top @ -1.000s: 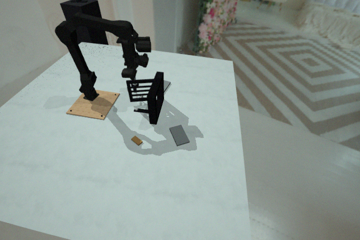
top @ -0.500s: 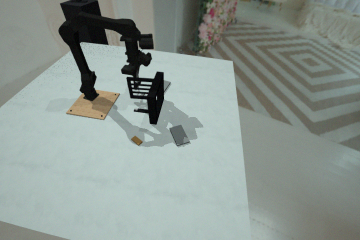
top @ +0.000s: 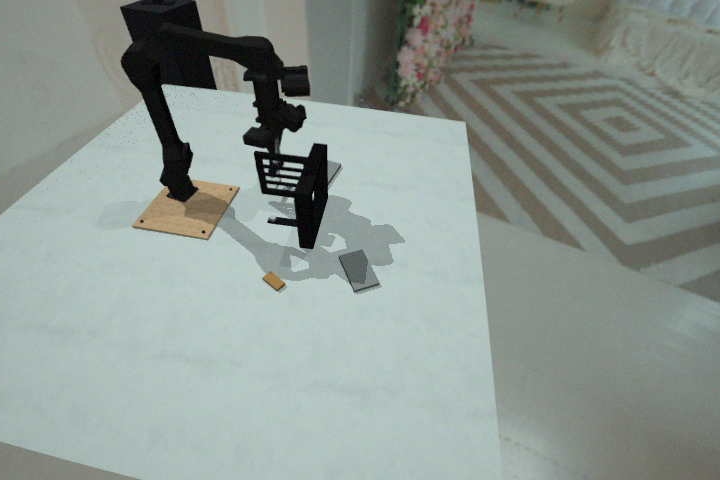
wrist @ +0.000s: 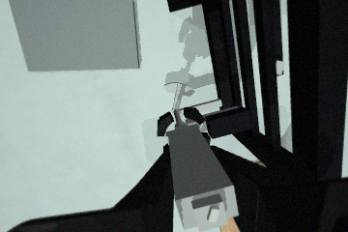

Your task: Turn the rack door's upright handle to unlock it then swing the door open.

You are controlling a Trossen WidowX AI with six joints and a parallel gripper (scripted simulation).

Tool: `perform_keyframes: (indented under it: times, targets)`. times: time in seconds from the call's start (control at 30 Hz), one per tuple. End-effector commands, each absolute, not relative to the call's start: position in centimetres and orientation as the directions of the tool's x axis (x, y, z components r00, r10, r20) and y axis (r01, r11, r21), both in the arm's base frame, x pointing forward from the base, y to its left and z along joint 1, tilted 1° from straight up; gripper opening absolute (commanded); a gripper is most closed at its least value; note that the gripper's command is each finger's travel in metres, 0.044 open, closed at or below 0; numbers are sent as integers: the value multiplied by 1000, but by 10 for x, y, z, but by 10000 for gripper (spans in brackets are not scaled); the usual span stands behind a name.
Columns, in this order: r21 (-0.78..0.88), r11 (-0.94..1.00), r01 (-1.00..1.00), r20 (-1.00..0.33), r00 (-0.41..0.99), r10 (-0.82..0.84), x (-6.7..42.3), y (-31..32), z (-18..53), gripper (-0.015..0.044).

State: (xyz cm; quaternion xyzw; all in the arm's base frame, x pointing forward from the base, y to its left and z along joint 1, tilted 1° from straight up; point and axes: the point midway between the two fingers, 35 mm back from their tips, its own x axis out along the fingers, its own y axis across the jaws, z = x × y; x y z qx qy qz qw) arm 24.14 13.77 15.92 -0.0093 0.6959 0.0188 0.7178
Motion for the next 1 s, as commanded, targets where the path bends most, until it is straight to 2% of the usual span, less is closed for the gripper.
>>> perform_keyframes:
  times: [0.0,0.07,0.4,0.43,0.97]
  targets:
    - [11,1000,-25,-999,30,12,241,137,159,14]
    - [11,1000,-25,-999,30,12,241,137,159,14]
    - [11,1000,-25,-999,30,12,241,137,159,276]
    - [11,1000,-25,-999,30,12,241,137,159,286]
    - [20,999,-27,-999,42,21,242,138,178,286]
